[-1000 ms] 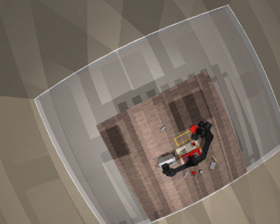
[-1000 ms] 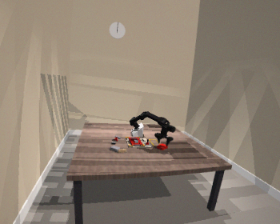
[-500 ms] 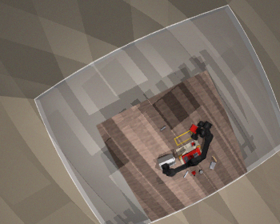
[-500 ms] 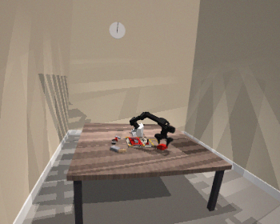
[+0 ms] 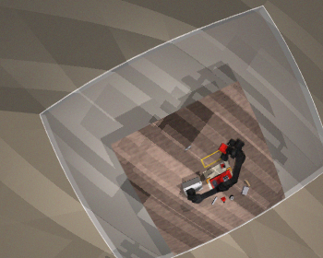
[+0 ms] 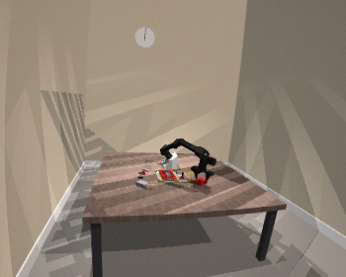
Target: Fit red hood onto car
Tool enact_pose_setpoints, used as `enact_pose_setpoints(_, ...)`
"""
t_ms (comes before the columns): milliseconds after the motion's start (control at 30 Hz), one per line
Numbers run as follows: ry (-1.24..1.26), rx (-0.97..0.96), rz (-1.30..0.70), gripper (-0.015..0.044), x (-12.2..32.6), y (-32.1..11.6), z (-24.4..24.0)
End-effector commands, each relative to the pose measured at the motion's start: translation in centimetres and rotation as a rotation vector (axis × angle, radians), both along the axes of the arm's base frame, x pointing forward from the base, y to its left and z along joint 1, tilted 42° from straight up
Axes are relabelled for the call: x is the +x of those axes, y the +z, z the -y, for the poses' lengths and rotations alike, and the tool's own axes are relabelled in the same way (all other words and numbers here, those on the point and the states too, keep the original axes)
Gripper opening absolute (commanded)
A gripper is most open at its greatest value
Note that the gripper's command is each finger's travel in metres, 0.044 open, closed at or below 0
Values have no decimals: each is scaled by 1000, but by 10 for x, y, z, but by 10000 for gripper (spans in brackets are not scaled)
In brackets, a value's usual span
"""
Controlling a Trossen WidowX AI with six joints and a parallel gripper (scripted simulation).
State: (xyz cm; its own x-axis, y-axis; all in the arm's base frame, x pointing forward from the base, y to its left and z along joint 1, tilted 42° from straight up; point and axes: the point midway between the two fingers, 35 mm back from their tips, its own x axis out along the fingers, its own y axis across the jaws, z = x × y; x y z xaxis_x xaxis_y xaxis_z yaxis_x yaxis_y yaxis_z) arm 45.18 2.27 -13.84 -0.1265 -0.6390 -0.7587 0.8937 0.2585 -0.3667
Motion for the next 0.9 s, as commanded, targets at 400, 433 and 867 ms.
enact_pose_setpoints(400, 0, 0, 0, 414, -1, -4, 4)
enact_pose_setpoints(433, 0, 0, 0, 387, -1, -4, 4)
enact_pose_setpoints(867, 1, 0, 0, 222, -1, -4, 3)
